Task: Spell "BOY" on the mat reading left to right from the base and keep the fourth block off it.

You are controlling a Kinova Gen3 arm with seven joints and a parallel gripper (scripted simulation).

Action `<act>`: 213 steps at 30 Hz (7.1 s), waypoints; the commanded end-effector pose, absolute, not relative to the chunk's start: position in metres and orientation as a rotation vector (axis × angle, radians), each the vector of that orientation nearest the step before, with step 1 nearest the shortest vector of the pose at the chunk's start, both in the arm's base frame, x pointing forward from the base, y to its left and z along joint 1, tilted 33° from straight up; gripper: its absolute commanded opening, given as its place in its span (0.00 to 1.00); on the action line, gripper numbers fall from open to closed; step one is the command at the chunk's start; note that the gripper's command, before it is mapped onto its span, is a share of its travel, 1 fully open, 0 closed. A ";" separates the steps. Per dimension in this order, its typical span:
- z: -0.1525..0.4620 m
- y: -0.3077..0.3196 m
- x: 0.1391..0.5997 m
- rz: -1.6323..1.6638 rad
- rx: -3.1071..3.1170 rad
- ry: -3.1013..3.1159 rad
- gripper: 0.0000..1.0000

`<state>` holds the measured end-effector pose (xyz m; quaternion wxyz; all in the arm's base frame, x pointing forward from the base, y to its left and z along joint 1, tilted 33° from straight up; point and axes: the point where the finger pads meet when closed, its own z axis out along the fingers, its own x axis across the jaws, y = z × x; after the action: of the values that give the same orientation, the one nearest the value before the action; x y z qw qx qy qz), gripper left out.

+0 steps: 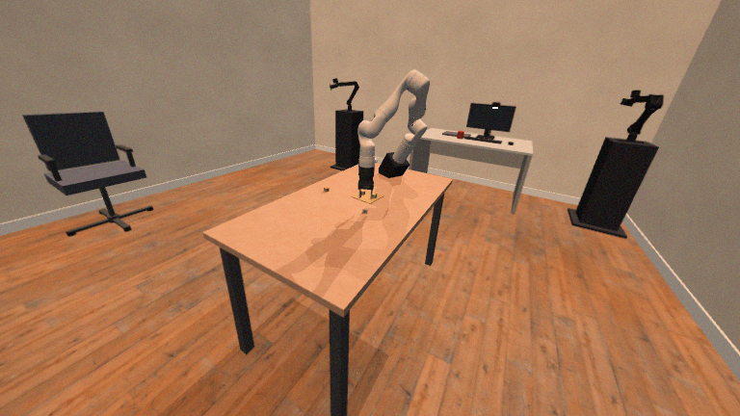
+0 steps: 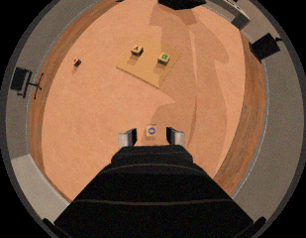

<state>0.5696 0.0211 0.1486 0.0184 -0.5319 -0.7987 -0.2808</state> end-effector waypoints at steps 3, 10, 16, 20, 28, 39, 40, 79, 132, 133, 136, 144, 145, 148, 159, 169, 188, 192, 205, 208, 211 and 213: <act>0.150 0.021 0.570 -0.874 -1.655 -2.480 1.00; 0.150 0.021 0.570 -0.874 -1.655 -2.480 1.00; 0.150 0.021 0.570 -0.874 -1.655 -2.480 1.00; 0.150 0.021 0.570 -0.874 -1.655 -2.480 1.00; 0.150 0.021 0.570 -0.874 -1.655 -2.480 1.00; 0.150 0.021 0.570 -0.874 -1.655 -2.480 1.00; 0.150 0.021 0.570 -0.874 -1.655 -2.480 1.00; 0.122 0.037 0.580 -0.874 -1.655 -2.479 1.00; 0.107 0.046 0.585 -0.874 -1.655 -2.479 1.00; 0.107 0.046 0.585 -0.874 -1.655 -2.479 1.00; 0.107 0.046 0.585 -0.874 -1.655 -2.479 1.00; 0.107 0.046 0.585 -0.874 -1.655 -2.479 1.00; 0.107 0.046 0.585 -0.874 -1.655 -2.479 1.00; 0.107 0.046 0.586 -0.874 -1.655 -2.479 1.00; 0.107 0.045 0.586 -0.874 -1.655 -2.479 1.00; 0.107 0.045 0.586 -0.874 -1.655 -2.479 1.00; 0.107 0.045 0.586 -0.874 -1.655 -2.479 1.00; 0.107 0.045 0.586 -0.874 -1.655 -2.479 1.00; 0.100 0.049 0.588 -0.874 -1.655 -2.479 1.00; 0.095 0.052 0.590 -0.874 -1.655 -2.479 1.00; 0.090 0.055 0.592 -0.874 -1.655 -2.479 1.00; 0.087 0.056 0.593 -0.874 -1.655 -2.479 1.00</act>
<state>0.5930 0.0540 0.0918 0.0150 -0.5328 -0.7977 -0.2822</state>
